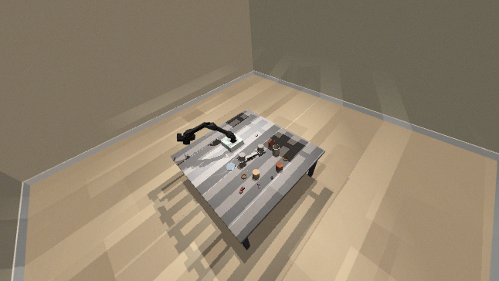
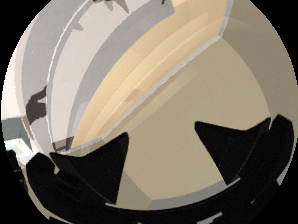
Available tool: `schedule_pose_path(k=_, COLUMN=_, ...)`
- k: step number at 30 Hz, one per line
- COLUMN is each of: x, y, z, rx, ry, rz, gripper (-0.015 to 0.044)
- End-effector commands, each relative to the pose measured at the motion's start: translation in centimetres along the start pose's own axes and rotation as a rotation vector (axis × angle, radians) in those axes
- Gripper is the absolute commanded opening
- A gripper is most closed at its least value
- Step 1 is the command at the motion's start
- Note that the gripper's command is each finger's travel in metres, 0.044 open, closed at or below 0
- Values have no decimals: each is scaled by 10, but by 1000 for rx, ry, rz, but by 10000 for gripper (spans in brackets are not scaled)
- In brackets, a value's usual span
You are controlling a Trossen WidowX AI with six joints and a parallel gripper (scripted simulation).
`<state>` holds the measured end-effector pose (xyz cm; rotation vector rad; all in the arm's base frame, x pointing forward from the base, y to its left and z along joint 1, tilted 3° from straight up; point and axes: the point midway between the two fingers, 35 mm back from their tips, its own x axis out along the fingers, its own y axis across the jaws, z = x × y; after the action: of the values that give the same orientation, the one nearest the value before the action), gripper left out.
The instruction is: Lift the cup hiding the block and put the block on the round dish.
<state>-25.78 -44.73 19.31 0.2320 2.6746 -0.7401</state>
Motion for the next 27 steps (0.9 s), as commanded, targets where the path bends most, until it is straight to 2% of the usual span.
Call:
schedule_pose_path(k=1, x=-2, y=0, z=0, rx=3, ry=-4, rz=-4, gripper=426)
schedule_pose_path(k=2, x=-9, y=-1, z=2, rx=10, ry=-14, rz=-15, gripper=440)
schedule_pose_path(k=14, x=-171, y=10, z=21, rx=173, ry=-312, rz=-236, gripper=440)
schedule_pose_path(k=27, x=-320, y=79, z=20, rx=299, ry=-719, rz=-359, gripper=440)
